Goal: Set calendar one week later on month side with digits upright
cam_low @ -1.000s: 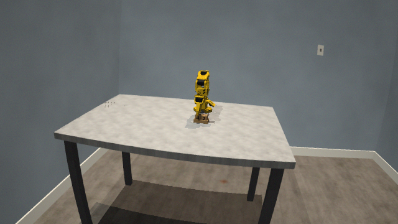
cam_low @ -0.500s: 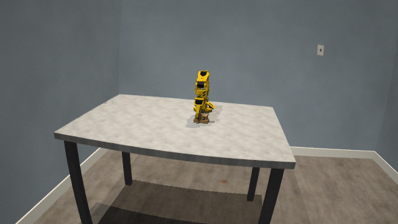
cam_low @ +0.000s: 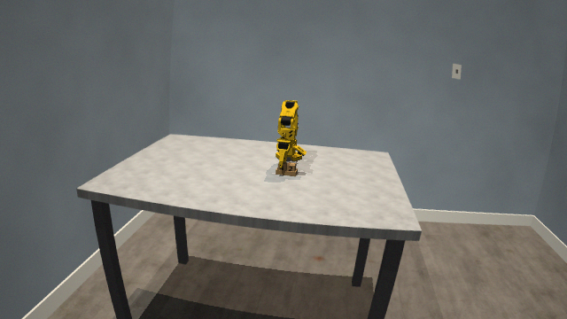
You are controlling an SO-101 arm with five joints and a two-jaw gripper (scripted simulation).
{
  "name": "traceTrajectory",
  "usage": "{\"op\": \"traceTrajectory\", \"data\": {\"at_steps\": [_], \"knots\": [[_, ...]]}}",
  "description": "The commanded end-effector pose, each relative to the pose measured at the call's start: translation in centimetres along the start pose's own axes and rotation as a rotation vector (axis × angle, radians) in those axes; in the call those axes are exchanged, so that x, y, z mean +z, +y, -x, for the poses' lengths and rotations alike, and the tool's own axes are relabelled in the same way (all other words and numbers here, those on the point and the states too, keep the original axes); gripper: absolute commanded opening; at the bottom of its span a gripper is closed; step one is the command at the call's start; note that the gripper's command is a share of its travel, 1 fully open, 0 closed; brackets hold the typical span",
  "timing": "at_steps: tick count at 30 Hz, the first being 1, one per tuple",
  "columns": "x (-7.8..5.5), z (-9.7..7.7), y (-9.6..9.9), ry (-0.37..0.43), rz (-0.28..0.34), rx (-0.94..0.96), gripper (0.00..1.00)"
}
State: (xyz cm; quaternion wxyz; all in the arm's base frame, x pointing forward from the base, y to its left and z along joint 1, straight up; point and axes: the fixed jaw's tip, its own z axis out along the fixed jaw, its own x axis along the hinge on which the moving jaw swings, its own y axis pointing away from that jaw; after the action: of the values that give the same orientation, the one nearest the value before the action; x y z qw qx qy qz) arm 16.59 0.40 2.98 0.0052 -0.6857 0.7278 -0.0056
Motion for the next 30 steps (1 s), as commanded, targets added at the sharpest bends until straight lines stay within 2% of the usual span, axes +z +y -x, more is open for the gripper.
{"op": "traceTrajectory", "data": {"at_steps": [1,30], "knots": [[-0.16,-0.13,-0.32,-0.003,-0.018,0.021,0.33],[-0.15,-0.14,-1.24,-0.003,-0.018,0.021,0.17]]}}
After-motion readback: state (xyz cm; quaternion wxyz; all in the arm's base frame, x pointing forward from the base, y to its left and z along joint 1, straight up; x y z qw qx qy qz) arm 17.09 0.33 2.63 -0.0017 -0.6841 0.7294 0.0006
